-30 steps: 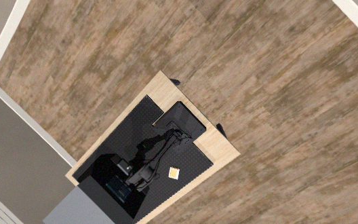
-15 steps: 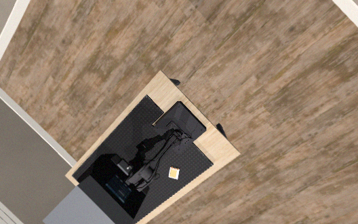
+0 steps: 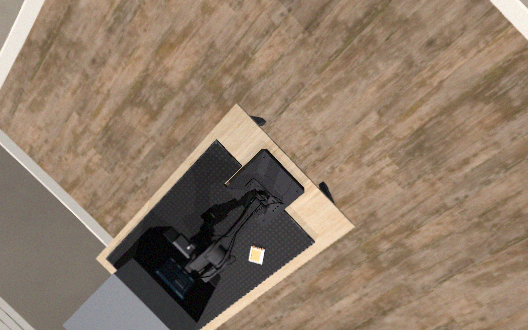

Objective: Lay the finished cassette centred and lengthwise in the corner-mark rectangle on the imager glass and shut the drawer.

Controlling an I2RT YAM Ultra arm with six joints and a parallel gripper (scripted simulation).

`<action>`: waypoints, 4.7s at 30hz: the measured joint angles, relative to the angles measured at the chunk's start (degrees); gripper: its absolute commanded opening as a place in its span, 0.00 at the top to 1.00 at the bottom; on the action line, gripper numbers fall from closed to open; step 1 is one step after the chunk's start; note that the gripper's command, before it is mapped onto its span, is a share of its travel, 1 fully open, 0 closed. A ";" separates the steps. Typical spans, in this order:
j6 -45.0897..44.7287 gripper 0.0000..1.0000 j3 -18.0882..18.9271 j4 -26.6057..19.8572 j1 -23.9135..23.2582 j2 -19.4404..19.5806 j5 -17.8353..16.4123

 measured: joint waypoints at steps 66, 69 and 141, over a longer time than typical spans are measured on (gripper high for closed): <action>0.00 1.00 -4.68 1.55 -0.04 -2.75 0.09; 0.00 1.00 -4.68 1.55 -0.04 -2.75 0.09; -0.33 1.00 -4.83 -12.48 -0.15 -7.58 0.24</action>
